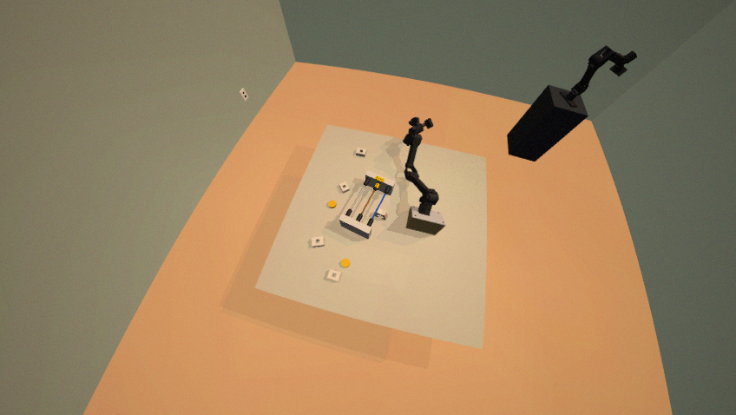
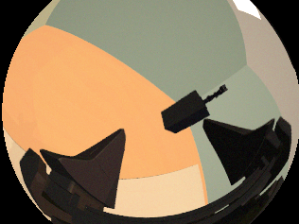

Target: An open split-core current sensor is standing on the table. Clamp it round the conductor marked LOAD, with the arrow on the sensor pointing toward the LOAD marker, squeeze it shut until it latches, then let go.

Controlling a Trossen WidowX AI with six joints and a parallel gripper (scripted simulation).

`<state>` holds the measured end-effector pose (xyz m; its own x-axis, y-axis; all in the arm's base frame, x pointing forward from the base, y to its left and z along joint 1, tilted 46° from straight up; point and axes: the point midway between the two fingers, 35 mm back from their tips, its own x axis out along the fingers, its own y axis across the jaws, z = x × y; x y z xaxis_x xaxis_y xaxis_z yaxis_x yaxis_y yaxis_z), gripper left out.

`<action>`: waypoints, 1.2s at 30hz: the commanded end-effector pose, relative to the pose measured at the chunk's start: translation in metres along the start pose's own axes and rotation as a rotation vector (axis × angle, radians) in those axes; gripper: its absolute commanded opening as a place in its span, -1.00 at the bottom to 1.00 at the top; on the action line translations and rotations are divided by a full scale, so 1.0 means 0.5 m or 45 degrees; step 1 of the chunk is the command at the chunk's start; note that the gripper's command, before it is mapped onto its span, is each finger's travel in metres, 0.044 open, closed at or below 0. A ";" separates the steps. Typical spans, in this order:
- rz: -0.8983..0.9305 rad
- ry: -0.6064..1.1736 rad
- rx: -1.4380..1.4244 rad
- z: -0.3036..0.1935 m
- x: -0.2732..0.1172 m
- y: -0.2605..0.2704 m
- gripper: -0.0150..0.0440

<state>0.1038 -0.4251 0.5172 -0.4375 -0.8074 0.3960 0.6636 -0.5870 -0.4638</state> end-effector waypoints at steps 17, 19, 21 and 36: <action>-0.675 -0.126 -0.304 -0.016 -0.015 -0.479 1.00; -0.785 -0.139 -0.359 -0.016 -0.042 -0.541 1.00; -0.901 -0.146 -0.425 -0.014 -0.074 -0.601 1.00; -1.861 -0.059 -1.078 0.047 -0.467 -0.865 1.00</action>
<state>-0.0855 -0.0194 0.6488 -0.4074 0.3032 0.8615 -0.6441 -0.7641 -0.0357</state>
